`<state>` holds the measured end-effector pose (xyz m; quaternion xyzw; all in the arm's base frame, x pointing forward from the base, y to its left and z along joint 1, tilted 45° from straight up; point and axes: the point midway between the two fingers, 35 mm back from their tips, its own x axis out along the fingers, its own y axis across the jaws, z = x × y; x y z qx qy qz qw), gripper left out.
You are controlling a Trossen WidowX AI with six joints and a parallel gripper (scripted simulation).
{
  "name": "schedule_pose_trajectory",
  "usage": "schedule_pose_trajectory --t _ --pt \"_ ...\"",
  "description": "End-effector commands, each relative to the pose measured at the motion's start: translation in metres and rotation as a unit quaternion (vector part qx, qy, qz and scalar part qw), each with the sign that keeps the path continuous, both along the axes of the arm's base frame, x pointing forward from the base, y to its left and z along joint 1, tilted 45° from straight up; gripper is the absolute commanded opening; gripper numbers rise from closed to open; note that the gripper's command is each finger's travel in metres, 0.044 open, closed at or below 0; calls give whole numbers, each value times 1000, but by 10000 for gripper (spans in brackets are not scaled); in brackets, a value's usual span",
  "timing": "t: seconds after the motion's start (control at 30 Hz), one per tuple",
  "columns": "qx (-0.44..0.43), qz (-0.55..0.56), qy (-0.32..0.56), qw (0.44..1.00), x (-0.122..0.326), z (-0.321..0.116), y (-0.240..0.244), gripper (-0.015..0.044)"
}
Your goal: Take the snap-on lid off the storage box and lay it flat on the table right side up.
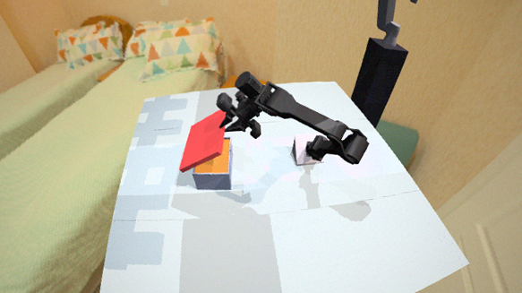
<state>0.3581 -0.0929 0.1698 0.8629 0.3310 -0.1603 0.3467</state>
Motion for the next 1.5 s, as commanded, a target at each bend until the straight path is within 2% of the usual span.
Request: schedule_pose_trajectory --t 0.0,0.33,1.47 --pt "-5 -2 -9 1000 2 10 -8 0" --pt "-5 -2 -9 1000 2 13 -11 0" --pt "-7 -2 -10 1000 -8 -41 -56 0"
